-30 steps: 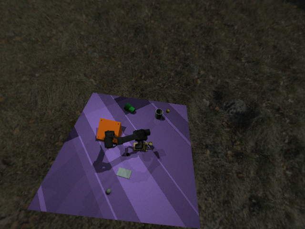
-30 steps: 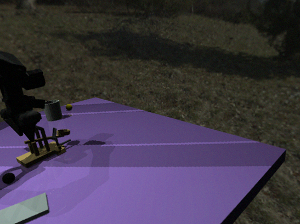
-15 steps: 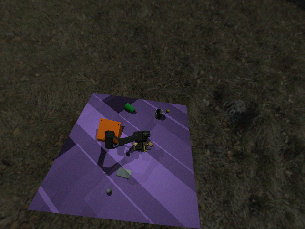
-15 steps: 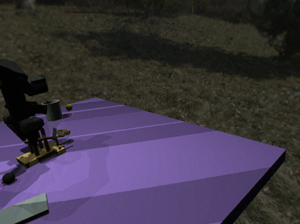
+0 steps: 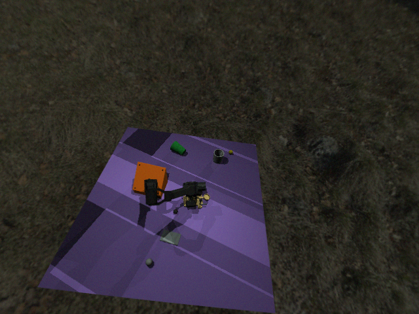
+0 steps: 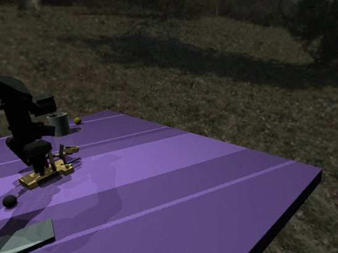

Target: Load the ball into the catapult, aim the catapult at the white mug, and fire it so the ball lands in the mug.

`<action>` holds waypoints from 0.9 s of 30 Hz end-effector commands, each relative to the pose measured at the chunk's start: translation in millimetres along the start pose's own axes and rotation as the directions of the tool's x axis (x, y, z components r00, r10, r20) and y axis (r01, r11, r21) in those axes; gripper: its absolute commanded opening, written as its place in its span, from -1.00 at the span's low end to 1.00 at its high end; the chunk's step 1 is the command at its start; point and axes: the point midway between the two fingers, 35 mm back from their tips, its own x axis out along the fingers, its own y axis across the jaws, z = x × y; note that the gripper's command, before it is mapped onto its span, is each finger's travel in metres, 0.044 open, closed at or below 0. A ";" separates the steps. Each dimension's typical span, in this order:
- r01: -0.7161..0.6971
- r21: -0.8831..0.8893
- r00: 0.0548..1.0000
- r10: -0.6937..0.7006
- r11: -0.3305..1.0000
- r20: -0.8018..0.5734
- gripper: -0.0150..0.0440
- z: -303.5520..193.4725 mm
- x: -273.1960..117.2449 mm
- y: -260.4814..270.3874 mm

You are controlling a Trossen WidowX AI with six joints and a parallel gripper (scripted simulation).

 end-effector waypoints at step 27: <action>-0.003 -0.001 1.000 0.003 1.000 -0.003 -0.49 -0.9 -45.4 0.6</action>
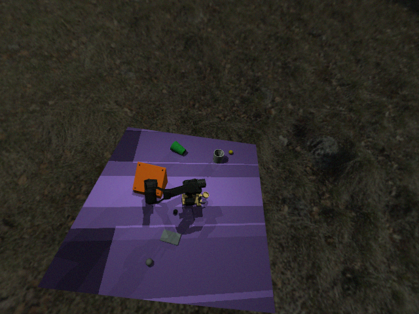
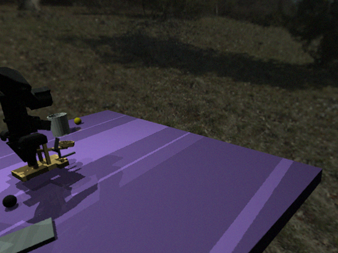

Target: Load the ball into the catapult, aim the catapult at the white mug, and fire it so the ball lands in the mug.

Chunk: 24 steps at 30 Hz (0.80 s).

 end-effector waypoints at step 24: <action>-0.058 0.641 0.998 0.036 0.765 0.047 -0.49 13.8 -30.6 195.8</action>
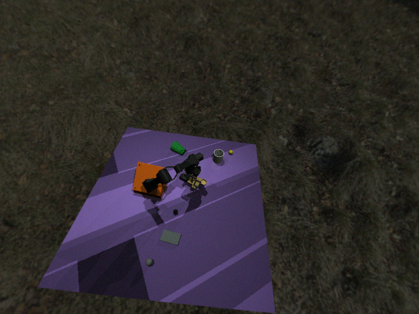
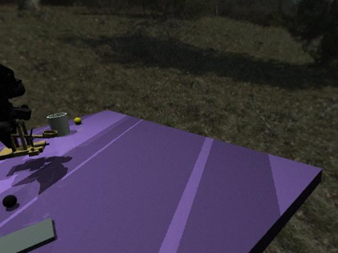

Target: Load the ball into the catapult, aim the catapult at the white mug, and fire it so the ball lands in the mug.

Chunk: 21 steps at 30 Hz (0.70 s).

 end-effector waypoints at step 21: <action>0.001 0.306 1.000 -0.008 0.952 0.019 -0.49 -64.9 13.8 71.5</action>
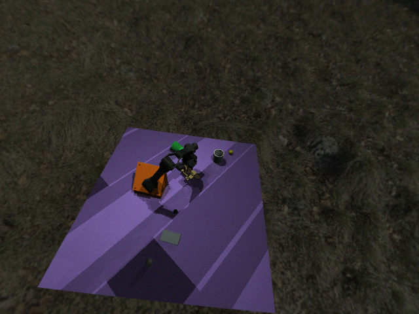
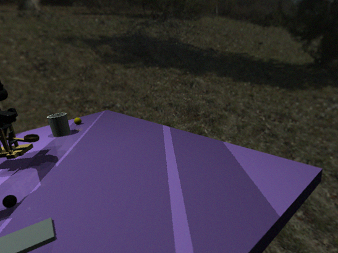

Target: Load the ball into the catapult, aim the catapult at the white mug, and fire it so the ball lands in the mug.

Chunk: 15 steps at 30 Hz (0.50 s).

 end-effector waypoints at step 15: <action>-0.013 0.008 1.000 0.013 1.000 0.004 -0.49 0.7 25.2 5.2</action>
